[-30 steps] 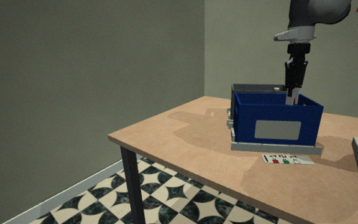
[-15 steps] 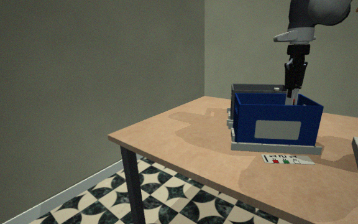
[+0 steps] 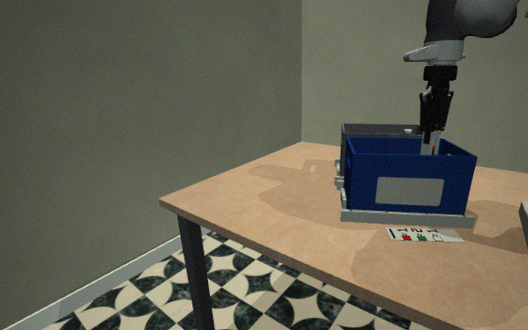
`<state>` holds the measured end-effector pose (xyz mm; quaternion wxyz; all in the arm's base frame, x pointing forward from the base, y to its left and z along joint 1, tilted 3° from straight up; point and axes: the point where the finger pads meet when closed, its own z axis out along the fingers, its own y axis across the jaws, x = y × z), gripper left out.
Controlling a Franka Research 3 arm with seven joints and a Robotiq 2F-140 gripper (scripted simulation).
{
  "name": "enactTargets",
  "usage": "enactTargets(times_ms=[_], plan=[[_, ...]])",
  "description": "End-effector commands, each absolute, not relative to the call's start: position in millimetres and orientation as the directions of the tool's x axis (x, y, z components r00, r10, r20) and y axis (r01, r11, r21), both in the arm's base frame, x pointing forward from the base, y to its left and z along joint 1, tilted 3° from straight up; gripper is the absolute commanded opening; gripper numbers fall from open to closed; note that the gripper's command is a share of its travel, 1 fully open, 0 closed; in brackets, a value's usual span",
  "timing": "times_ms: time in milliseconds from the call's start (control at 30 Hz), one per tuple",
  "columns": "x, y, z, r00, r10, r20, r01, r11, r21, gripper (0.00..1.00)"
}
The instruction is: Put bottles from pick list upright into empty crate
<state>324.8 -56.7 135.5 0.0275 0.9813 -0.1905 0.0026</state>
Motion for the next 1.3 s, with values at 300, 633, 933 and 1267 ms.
enactTargets(times_ms=[300,633,933,1267], plan=[[327.4,-57.5,136.7,0.927,-0.375,0.023,-0.376,-0.925,0.054,0.0],[327.4,-57.5,136.7,0.927,-0.375,0.023,-0.376,-0.925,0.054,0.0],[327.4,-57.7,134.5,0.927,-0.375,0.023,-0.376,-0.925,0.054,0.38],[327.4,-57.7,134.5,0.927,-0.375,0.023,-0.376,-0.925,0.054,0.38]])
